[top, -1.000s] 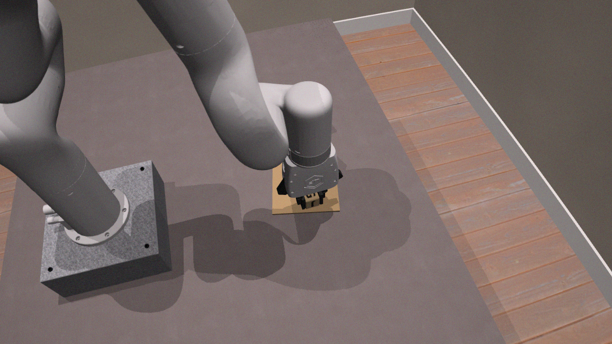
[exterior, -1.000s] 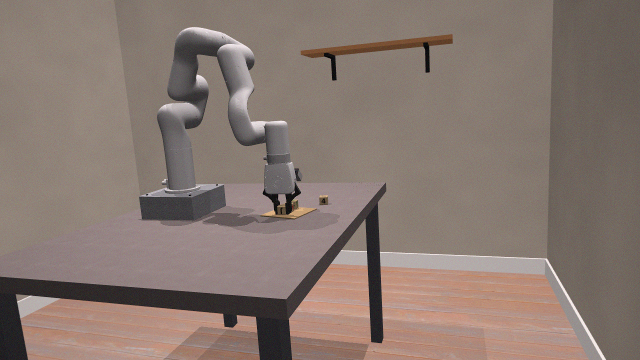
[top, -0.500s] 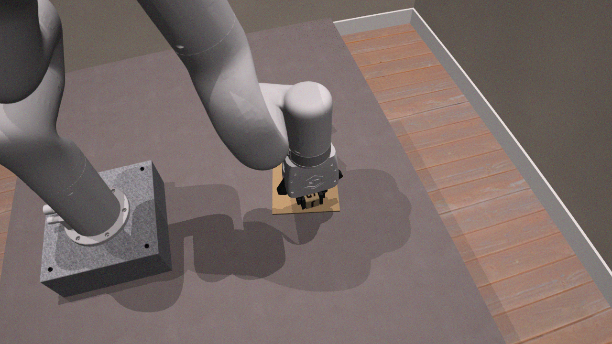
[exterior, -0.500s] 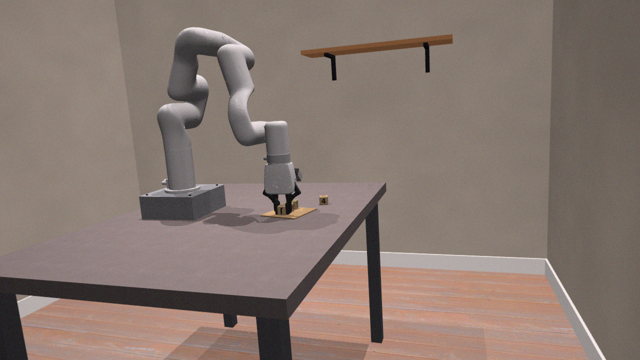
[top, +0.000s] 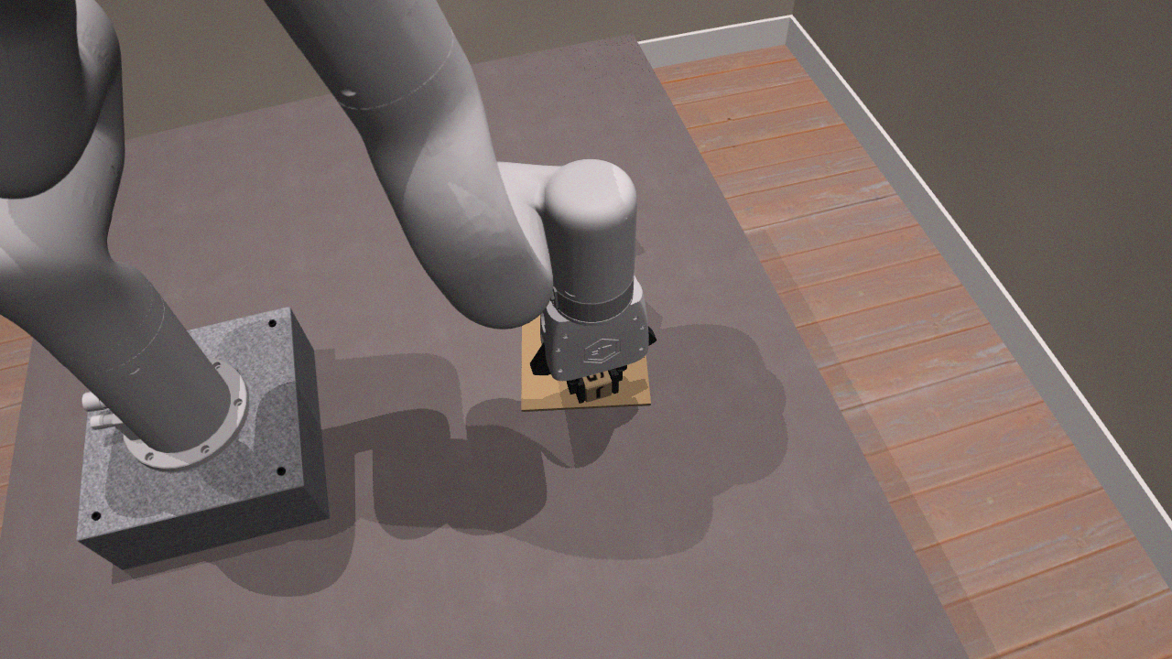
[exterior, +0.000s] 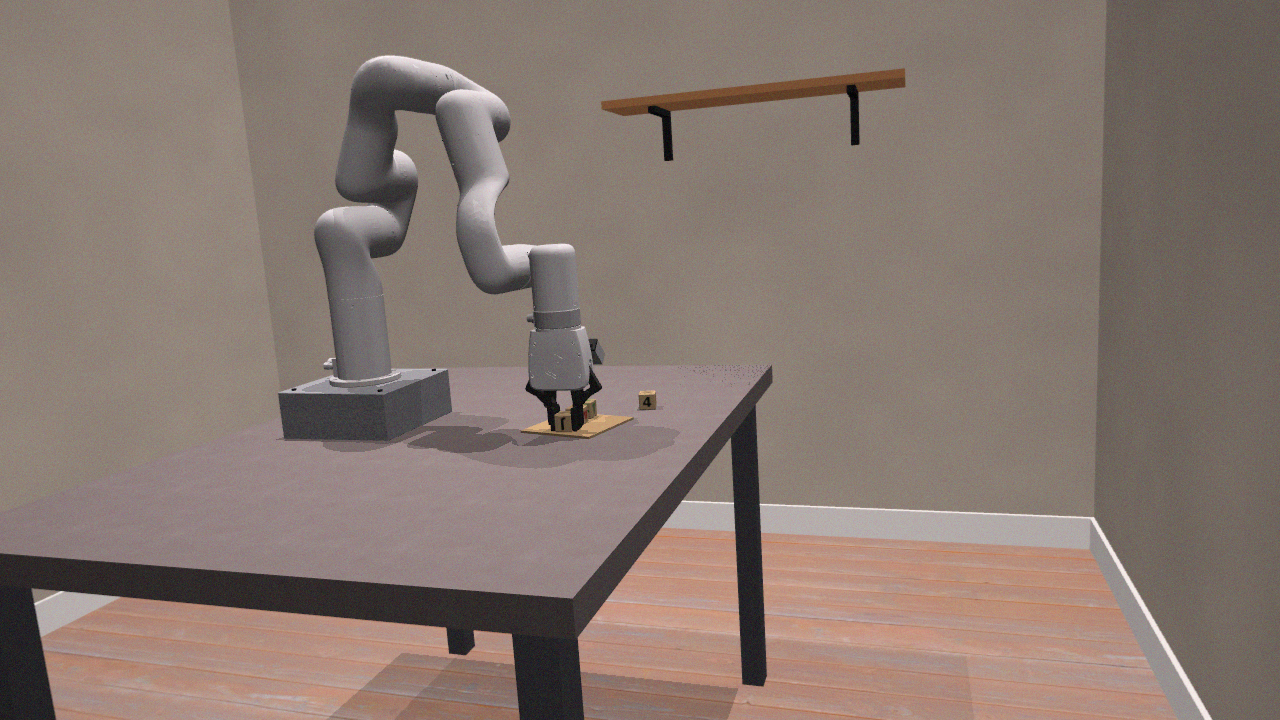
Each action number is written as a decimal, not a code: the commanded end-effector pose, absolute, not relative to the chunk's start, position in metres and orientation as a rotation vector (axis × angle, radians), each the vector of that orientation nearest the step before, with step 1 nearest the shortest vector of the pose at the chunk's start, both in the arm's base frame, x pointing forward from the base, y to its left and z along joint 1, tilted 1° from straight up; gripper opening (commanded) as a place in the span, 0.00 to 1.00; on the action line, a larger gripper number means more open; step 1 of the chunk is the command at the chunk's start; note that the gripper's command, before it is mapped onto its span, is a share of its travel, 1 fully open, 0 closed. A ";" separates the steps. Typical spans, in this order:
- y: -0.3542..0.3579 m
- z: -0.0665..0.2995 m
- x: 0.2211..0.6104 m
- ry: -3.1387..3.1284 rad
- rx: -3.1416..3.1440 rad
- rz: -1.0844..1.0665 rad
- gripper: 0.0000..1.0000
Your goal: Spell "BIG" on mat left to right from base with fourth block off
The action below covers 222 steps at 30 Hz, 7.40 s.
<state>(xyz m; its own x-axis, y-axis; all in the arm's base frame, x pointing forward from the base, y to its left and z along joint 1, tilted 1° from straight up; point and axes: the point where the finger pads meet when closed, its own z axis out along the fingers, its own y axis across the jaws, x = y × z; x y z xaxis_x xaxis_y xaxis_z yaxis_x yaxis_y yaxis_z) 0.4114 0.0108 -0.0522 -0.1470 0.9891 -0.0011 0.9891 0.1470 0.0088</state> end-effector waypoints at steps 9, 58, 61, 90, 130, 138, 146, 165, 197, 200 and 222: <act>0.011 -0.052 0.413 2.372 2.046 0.013 0.27; 0.011 -0.052 0.413 2.372 2.046 0.013 0.47; 0.011 -0.052 0.413 2.372 2.046 0.013 0.47; 0.012 0.032 0.412 2.372 2.046 0.013 0.47; 0.012 0.064 0.411 2.372 2.046 0.013 1.00; 0.013 0.103 0.411 2.372 2.046 0.013 1.00; 0.013 0.119 0.410 2.372 2.046 0.013 1.00; 0.013 0.121 0.410 2.372 2.046 0.013 1.00; 0.013 0.121 0.410 2.372 2.046 0.013 1.00; 0.013 0.121 0.410 2.372 2.046 0.013 1.00; 0.013 0.121 0.410 2.372 2.046 0.013 1.00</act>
